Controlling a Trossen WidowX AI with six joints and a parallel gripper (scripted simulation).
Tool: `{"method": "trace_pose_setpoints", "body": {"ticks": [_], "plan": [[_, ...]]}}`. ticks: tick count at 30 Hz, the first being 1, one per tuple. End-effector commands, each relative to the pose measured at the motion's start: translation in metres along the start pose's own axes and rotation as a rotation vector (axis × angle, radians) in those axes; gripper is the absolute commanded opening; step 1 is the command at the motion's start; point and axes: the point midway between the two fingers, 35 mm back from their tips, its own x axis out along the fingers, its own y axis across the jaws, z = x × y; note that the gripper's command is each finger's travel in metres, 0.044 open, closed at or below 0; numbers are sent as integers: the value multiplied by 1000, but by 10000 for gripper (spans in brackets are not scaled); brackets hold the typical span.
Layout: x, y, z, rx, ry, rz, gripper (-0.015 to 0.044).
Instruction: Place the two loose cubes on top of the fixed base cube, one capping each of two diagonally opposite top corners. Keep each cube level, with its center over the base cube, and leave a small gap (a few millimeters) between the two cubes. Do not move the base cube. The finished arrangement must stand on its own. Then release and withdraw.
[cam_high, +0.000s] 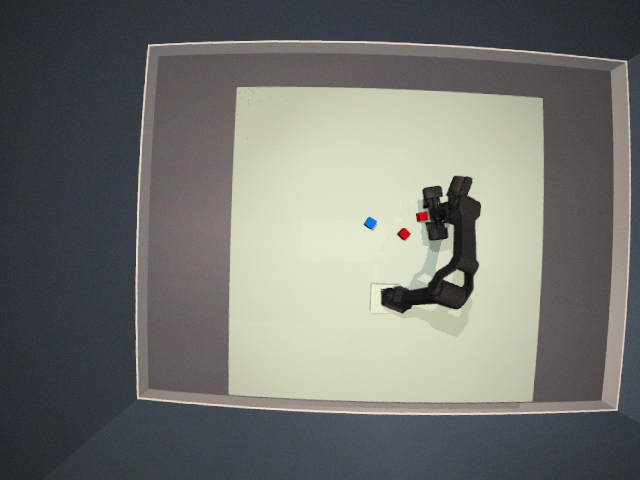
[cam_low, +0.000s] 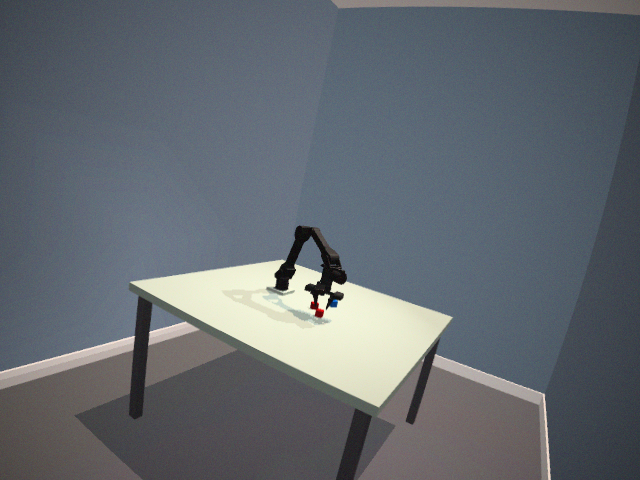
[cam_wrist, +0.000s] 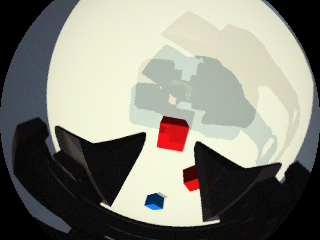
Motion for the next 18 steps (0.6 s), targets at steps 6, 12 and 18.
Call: {"method": "trace_pose_setpoints", "body": {"ticks": [6, 12, 18], "plan": [[18, -1, -1, 6, 6, -6, 265], [27, -2, -1, 5, 6, -6, 265], [27, -2, -1, 5, 6, -6, 134]]}}
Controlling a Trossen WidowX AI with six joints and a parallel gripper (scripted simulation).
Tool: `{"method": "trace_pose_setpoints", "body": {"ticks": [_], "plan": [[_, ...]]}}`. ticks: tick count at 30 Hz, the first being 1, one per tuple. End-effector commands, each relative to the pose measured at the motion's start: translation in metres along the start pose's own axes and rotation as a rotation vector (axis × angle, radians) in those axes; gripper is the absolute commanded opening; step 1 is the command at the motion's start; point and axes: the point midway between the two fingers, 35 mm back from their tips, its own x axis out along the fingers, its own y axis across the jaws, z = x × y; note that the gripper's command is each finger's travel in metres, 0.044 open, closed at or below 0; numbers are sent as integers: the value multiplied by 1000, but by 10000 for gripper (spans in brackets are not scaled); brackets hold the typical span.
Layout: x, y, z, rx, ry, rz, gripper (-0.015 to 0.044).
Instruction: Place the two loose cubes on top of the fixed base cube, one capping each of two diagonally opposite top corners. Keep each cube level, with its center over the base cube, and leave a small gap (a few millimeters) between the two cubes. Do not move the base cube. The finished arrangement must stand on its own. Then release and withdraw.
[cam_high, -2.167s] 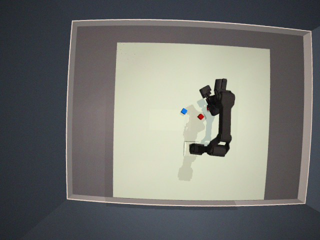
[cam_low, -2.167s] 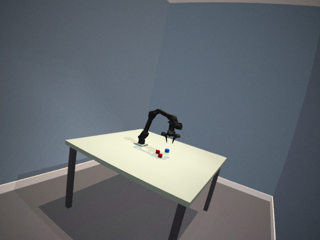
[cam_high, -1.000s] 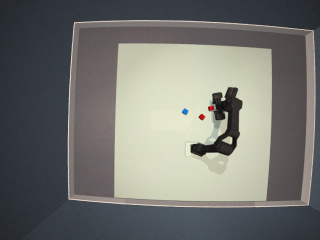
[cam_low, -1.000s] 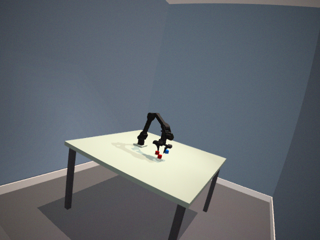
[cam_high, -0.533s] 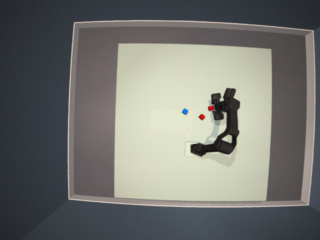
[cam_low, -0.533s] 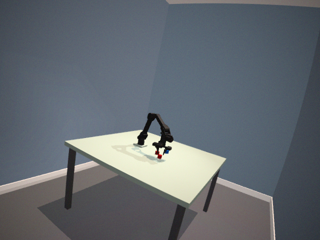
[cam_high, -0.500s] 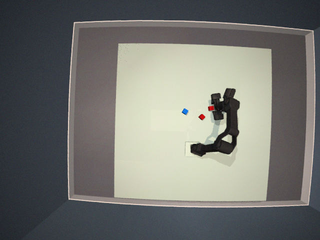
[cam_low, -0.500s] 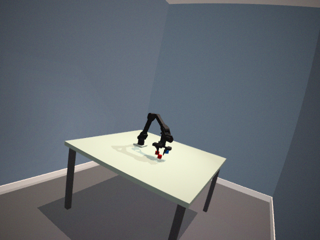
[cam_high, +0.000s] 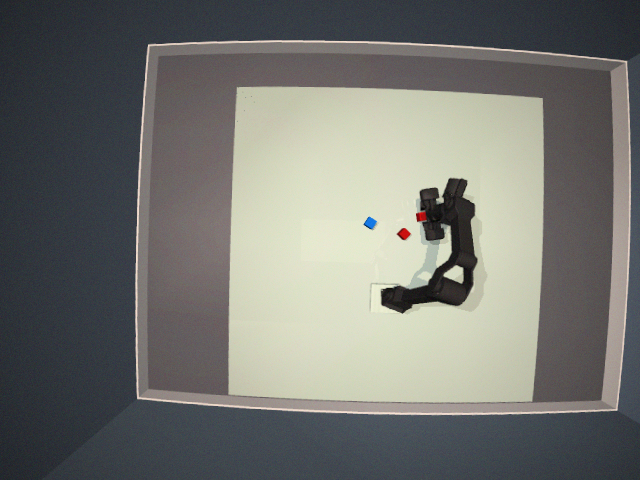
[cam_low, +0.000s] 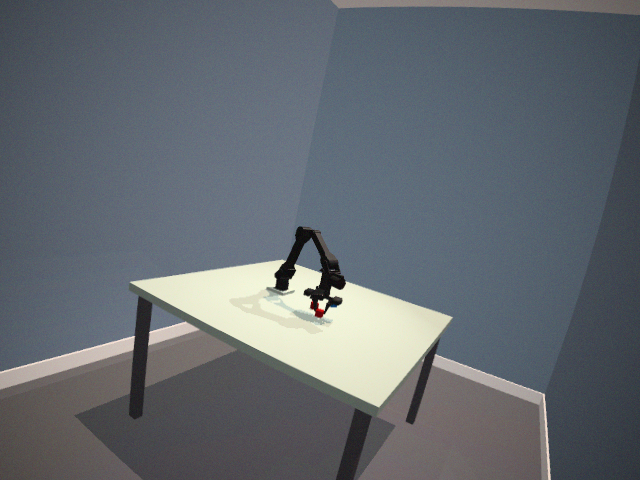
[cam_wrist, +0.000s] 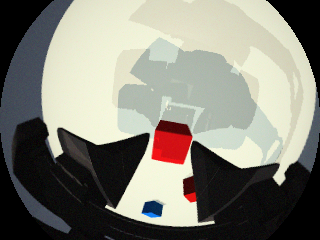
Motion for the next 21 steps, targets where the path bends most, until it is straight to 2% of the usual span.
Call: {"method": "trace_pose_setpoints", "body": {"ticks": [1, 6, 21], "plan": [[2, -1, -1, 5, 4, -1, 107], [0, 0, 0, 5, 4, -1, 105], [-46, 4, 2, 5, 4, -1, 105]]}}
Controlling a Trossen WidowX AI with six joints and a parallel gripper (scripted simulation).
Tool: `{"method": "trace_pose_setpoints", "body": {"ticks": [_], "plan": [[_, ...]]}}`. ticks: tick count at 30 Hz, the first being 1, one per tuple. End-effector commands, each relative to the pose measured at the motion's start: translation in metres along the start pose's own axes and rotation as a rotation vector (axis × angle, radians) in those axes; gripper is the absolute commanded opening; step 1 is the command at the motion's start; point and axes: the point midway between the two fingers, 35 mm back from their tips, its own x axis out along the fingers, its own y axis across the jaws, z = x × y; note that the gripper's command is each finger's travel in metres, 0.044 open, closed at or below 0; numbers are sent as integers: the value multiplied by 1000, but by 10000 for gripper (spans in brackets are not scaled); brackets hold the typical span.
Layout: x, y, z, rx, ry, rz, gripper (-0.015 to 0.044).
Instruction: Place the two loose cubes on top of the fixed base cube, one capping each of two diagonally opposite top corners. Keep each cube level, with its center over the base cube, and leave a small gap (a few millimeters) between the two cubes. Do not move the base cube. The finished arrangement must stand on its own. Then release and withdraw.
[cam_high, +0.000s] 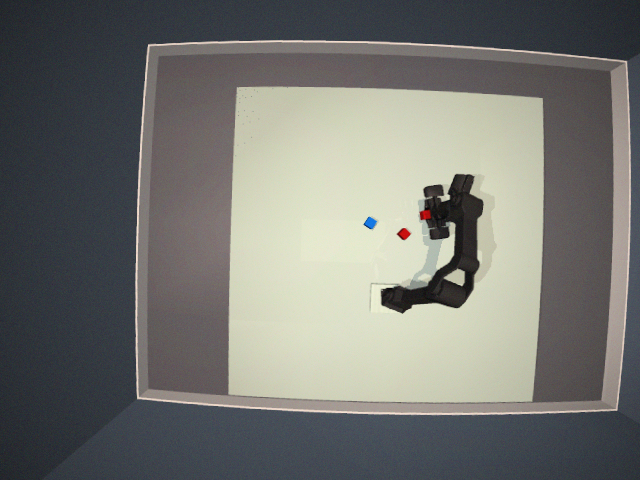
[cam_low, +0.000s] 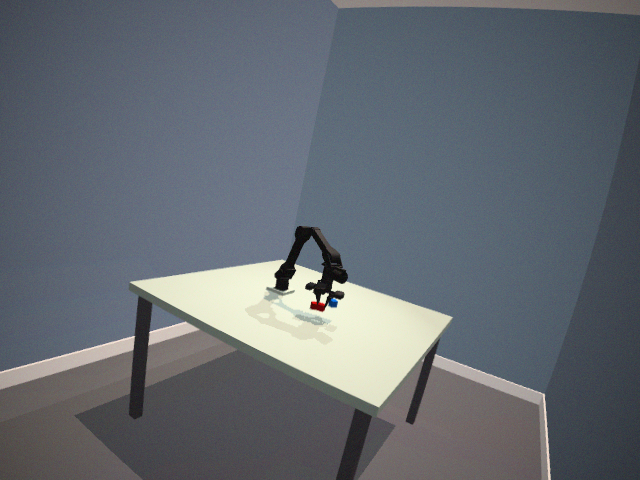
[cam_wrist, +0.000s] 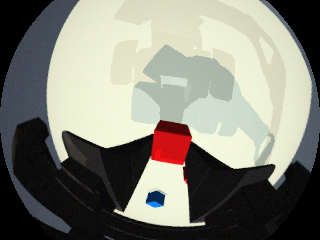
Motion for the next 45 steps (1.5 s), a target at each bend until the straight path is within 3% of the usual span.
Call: {"method": "trace_pose_setpoints", "body": {"ticks": [1, 20, 45], "plan": [[-17, 2, 0, 5, -1, 7, 105], [-75, -3, -2, 5, -1, 7, 105], [-61, 13, -69, -28, 6, 9, 105]]}}
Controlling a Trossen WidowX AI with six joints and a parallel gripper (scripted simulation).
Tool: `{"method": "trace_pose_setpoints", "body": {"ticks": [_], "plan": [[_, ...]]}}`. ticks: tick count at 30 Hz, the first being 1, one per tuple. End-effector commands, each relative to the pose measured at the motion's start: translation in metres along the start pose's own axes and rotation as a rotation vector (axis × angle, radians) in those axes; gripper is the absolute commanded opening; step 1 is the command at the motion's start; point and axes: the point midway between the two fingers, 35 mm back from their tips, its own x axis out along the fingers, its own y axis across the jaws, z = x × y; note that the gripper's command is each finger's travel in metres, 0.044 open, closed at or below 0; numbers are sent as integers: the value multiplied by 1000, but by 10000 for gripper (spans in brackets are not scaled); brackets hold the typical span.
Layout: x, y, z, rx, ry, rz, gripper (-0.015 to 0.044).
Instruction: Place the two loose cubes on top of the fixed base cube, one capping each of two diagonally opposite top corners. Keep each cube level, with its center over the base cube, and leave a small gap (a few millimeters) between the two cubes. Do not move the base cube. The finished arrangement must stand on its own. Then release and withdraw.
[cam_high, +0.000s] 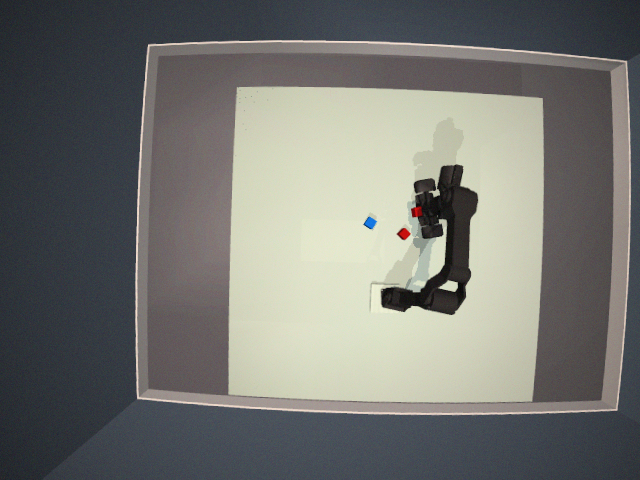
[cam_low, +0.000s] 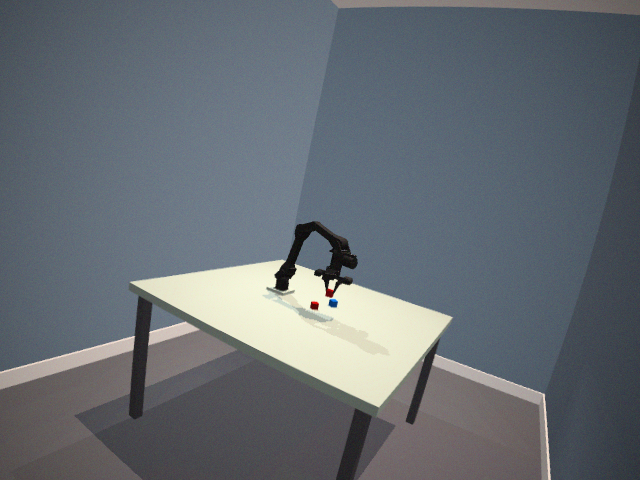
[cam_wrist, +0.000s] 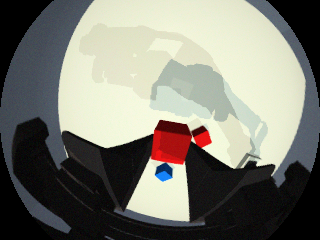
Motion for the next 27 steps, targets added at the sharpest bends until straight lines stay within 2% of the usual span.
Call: {"method": "trace_pose_setpoints", "body": {"ticks": [1, 27], "plan": [[3, 2, -16, -2, 4, 2, 105], [21, 2, -96, -42, 12, 2, 105]]}}
